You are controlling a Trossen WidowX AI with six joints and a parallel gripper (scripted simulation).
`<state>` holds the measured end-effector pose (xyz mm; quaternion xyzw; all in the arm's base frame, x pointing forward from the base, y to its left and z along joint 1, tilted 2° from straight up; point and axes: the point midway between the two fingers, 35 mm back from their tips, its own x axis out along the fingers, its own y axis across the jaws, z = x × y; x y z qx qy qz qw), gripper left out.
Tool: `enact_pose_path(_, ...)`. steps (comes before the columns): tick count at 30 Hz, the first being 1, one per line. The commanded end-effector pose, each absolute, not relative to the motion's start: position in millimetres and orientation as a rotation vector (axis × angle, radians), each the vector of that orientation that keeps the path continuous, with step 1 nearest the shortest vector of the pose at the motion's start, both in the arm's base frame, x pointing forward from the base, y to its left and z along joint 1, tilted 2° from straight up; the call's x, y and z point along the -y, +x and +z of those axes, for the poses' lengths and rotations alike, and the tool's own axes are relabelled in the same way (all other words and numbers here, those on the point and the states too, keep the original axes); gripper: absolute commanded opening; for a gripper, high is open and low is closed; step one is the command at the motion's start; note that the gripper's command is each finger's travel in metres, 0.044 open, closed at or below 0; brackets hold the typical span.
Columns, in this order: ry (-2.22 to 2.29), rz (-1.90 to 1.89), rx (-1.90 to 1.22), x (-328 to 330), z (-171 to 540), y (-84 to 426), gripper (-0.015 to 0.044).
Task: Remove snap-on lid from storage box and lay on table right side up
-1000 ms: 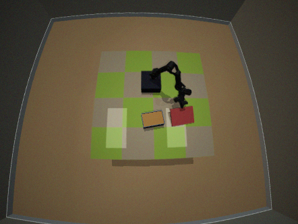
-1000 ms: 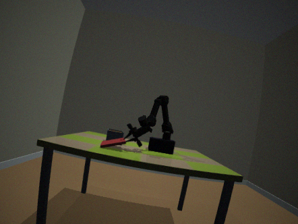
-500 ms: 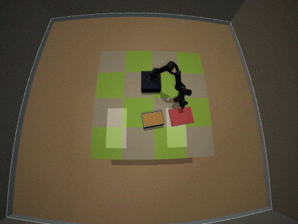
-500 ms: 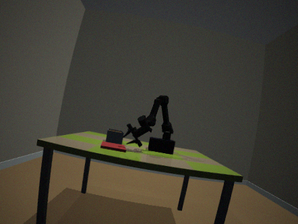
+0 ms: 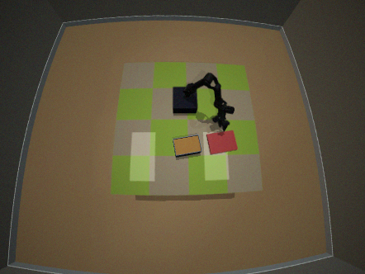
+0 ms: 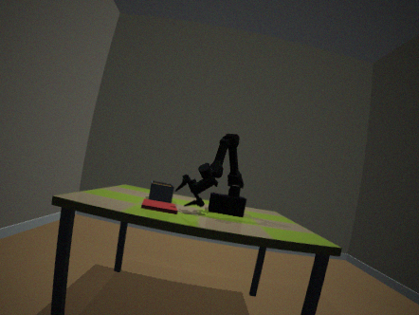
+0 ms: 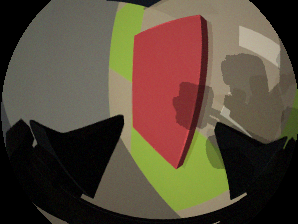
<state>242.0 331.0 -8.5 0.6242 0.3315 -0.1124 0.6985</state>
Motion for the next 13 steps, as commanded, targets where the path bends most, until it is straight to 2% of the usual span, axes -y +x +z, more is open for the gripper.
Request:
enact_pose_path(1,1.387,-0.257,-0.737,-326,-11,234,0.044)
enact_pose_path(13,1.387,-0.258,-0.739,-318,-12,211,0.044)
